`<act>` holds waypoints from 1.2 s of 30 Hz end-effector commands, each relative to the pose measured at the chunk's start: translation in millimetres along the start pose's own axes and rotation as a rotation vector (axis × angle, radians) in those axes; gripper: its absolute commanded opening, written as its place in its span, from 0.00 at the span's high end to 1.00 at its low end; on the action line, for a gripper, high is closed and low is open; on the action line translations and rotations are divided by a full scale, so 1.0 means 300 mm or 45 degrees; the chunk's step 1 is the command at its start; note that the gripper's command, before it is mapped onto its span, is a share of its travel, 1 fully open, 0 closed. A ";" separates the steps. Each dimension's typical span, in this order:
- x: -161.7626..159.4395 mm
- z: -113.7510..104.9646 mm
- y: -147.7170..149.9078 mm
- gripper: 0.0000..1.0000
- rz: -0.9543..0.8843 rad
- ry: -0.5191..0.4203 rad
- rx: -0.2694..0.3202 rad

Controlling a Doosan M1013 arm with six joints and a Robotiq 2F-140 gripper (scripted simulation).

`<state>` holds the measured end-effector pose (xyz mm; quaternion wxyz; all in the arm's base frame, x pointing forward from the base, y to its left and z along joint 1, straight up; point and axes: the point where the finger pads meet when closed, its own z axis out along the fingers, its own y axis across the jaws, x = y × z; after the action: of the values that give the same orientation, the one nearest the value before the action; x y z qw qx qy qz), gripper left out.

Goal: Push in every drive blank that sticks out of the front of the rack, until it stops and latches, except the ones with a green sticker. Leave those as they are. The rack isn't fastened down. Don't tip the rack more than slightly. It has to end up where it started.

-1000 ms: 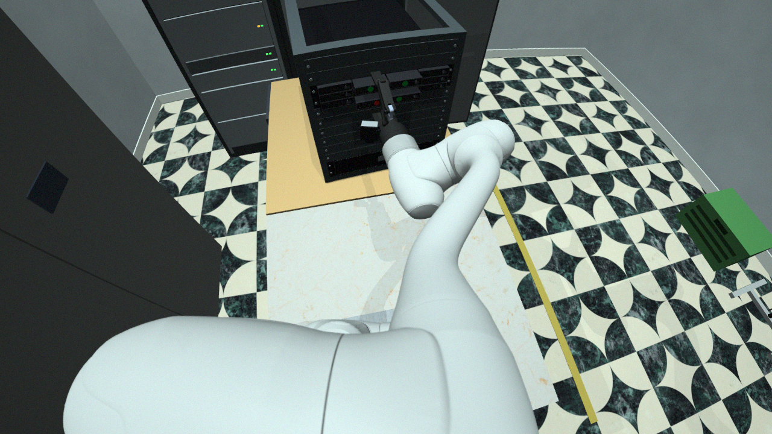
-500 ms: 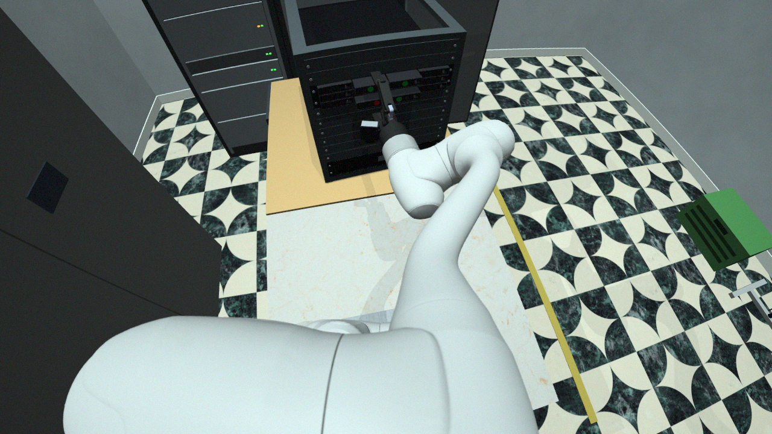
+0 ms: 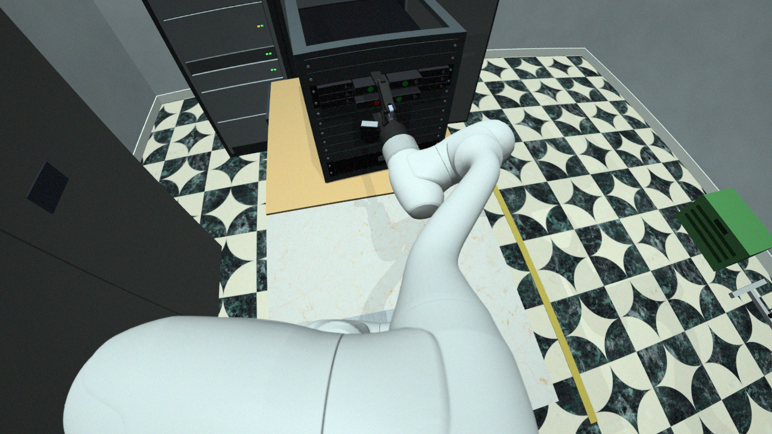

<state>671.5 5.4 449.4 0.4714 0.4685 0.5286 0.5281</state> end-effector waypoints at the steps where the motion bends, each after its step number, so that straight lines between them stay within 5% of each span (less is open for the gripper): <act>1: 0.000 0.001 0.003 0.00 -0.001 0.000 -0.001; 12: 0.000 0.001 0.003 0.00 -0.001 0.000 -0.001; 13: 0.000 0.001 0.003 0.90 -0.001 0.000 -0.001; 36: 0.000 0.001 0.003 0.90 -0.001 0.000 -0.001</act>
<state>671.5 5.4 449.4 0.4714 0.4685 0.5286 0.5281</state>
